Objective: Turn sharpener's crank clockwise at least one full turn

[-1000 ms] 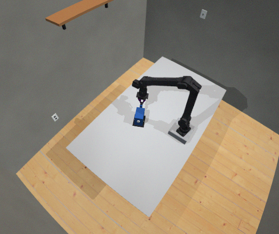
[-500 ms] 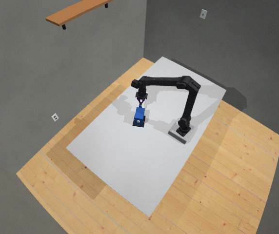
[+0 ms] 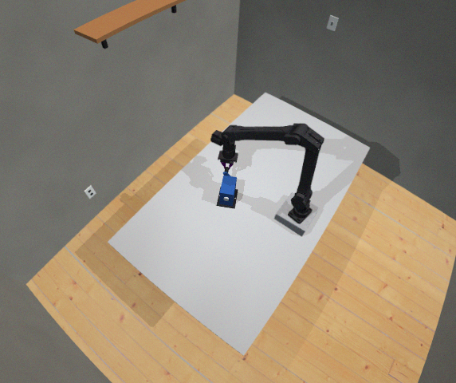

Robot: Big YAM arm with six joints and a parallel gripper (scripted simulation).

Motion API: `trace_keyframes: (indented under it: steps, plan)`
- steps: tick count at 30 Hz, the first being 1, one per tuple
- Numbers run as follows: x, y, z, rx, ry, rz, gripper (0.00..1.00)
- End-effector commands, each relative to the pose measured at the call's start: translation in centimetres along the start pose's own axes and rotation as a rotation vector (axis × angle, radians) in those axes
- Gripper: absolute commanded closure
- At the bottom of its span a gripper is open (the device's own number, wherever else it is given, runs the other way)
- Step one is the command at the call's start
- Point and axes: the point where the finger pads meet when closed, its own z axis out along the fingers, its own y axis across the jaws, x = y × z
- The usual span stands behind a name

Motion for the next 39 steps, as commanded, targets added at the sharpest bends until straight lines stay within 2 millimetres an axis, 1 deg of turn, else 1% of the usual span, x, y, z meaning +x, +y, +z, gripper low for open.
trace_keyframes:
  steps: [1, 10, 22, 24, 26, 30, 39]
  plan:
    - [-0.9, 3.0, -0.5, -0.042, -0.026, 0.003, 0.85]
    - [-1.4, 3.5, 0.3, -0.042, -0.026, 0.006, 0.85]
    - [-1.7, 4.0, 2.1, -0.040, -0.025, 0.008, 0.85]
    - [-1.6, 3.5, 2.9, -0.027, -0.019, 0.009, 0.85]
    - [-1.6, 3.5, 2.9, -0.027, -0.019, 0.009, 0.85]
    - [-1.2, 1.9, 4.7, 0.007, -0.005, 0.012, 0.85]
    - [-1.6, 1.6, 6.0, 0.007, -0.005, 0.006, 0.85]
